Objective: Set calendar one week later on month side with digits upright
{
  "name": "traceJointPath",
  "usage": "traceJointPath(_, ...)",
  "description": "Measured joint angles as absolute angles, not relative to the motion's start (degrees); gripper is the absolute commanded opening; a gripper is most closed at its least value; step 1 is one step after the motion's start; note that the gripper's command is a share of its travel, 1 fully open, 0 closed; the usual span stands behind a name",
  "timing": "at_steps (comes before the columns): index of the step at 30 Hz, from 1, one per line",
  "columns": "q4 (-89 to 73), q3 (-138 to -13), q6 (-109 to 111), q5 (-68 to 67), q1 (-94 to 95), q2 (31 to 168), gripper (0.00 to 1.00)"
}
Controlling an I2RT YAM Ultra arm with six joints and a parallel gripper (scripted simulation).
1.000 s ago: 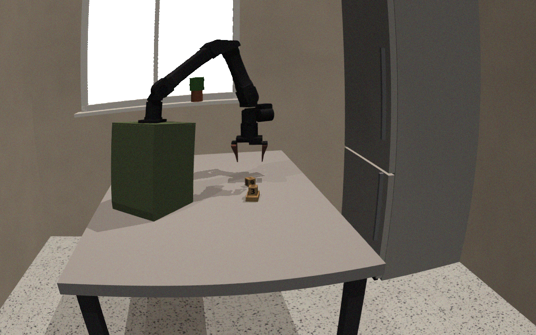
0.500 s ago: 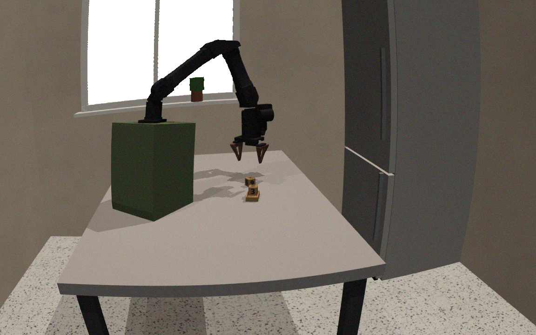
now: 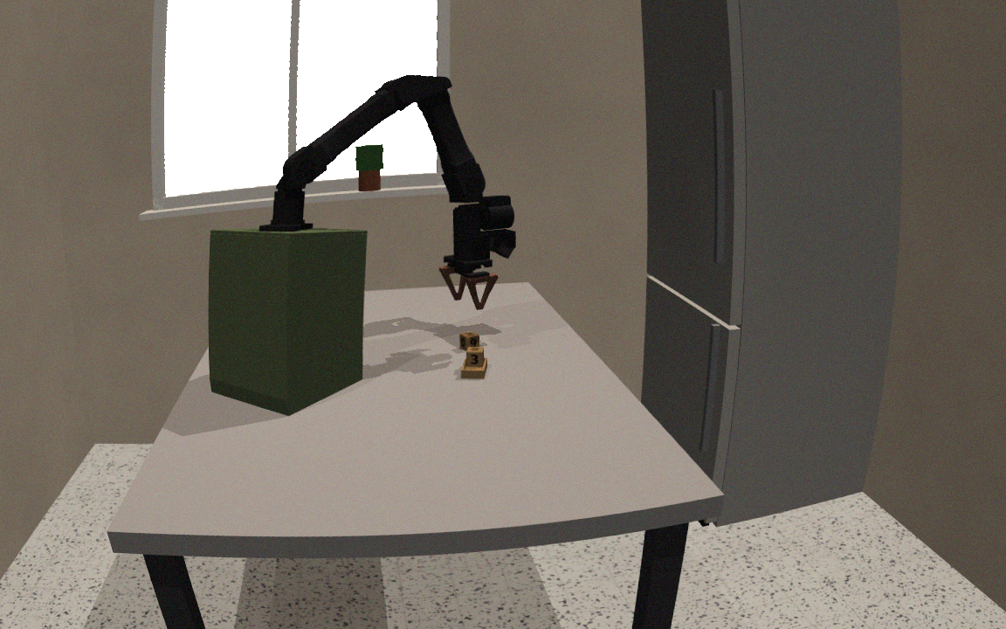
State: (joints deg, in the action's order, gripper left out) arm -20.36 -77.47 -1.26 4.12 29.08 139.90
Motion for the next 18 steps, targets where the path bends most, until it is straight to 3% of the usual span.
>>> traceJointPath(18, -20.03, -77.36, -36.53, 4.16, 29.08, 140.11, 1.0)
